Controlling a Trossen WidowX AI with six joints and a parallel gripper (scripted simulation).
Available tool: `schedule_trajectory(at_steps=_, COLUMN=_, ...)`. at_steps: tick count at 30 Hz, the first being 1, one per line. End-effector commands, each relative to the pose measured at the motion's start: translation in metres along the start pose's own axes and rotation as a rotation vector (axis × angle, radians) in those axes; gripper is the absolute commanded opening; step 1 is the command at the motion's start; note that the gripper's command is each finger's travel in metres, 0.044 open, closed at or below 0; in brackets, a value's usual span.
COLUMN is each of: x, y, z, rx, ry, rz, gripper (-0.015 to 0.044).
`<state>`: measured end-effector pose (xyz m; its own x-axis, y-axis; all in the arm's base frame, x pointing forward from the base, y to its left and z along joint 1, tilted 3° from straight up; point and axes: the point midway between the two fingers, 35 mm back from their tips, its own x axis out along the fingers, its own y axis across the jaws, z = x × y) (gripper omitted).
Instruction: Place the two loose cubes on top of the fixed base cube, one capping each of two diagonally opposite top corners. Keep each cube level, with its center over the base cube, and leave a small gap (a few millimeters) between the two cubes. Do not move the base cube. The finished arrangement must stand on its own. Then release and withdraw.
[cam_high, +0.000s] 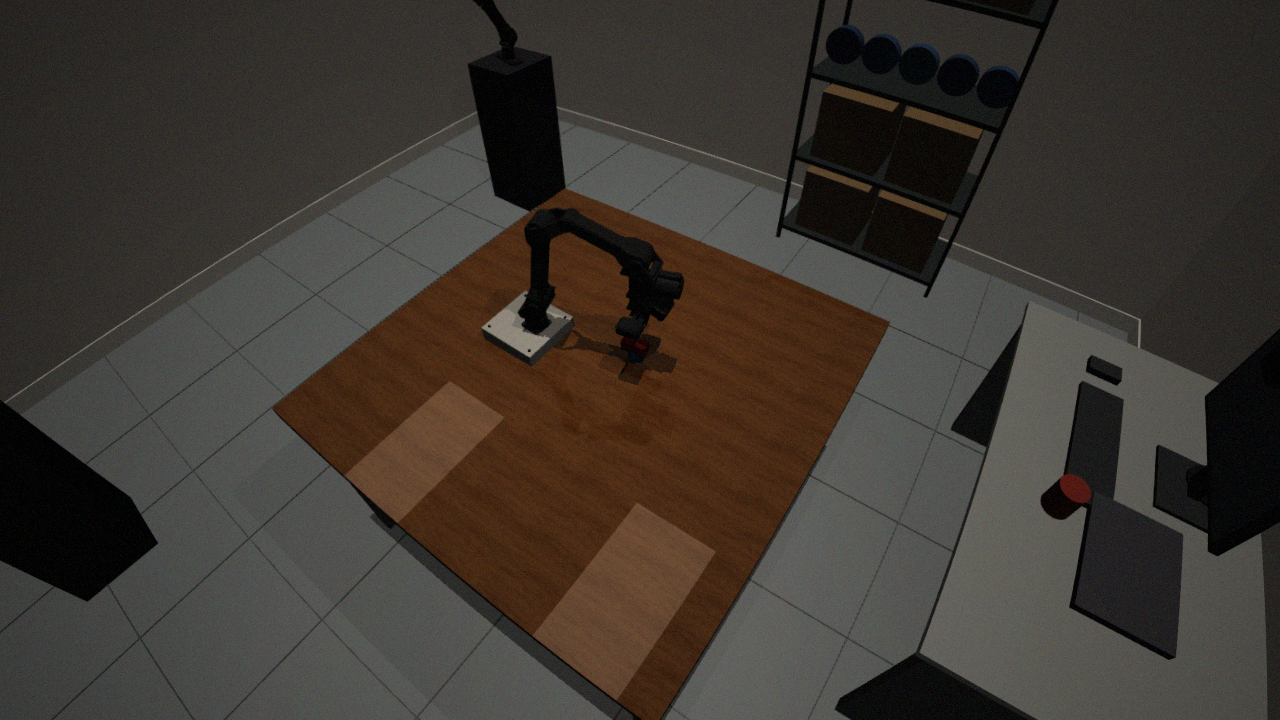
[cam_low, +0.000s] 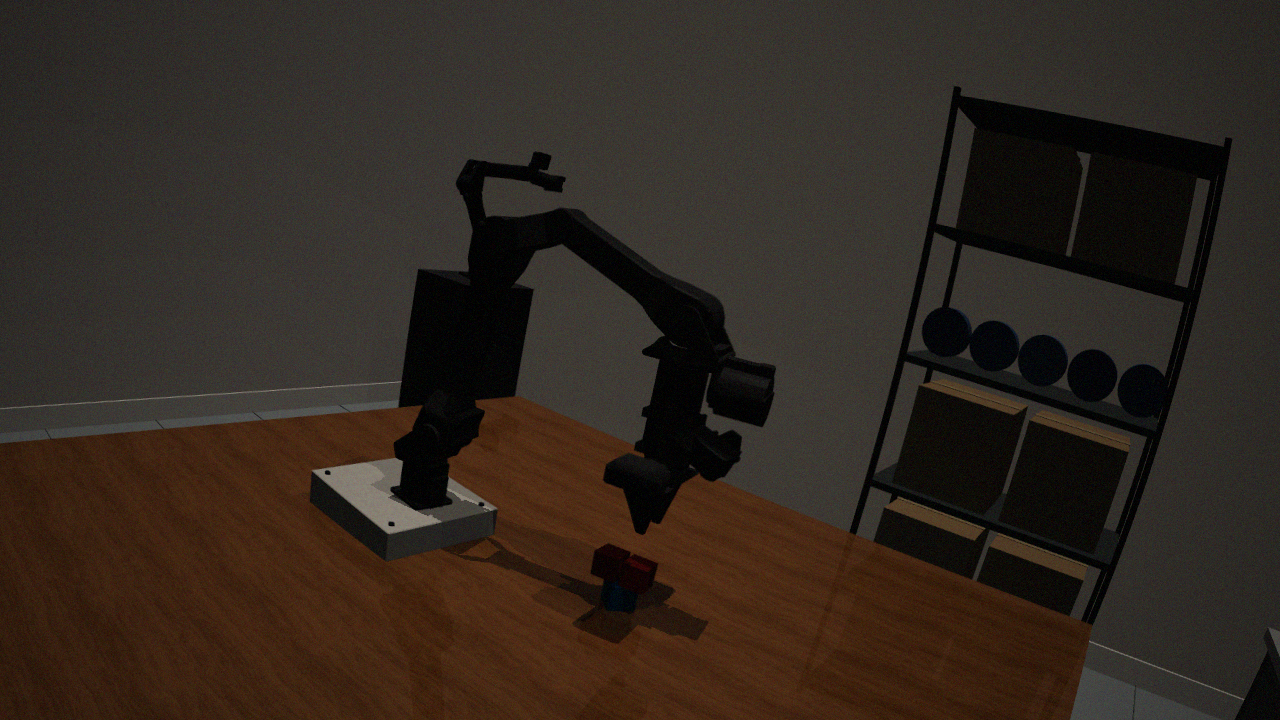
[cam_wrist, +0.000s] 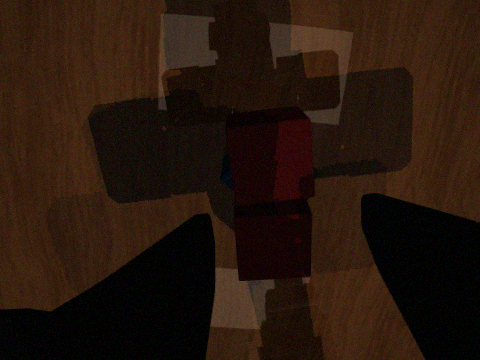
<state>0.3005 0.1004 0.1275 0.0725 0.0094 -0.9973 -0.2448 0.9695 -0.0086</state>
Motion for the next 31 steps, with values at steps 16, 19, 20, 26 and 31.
schedule_trajectory(at_steps=16, x=-0.01, y=0.065, z=-0.015, rx=0.0, ry=0.005, rz=0.008, gripper=0.04)
schedule_trajectory(at_steps=19, x=-0.011, y=0.106, z=-0.032, rx=0.001, ry=0.007, rz=0.012, gripper=0.04)
schedule_trajectory(at_steps=20, x=-0.012, y=0.116, z=-0.037, rx=0.001, ry=0.007, rz=0.013, gripper=0.04)
schedule_trajectory(at_steps=26, x=-0.012, y=0.124, z=-0.042, rx=0.001, ry=0.008, rz=0.014, gripper=0.04)
schedule_trajectory(at_steps=31, x=-0.012, y=0.124, z=-0.042, rx=0.001, ry=0.008, rz=0.014, gripper=0.04)
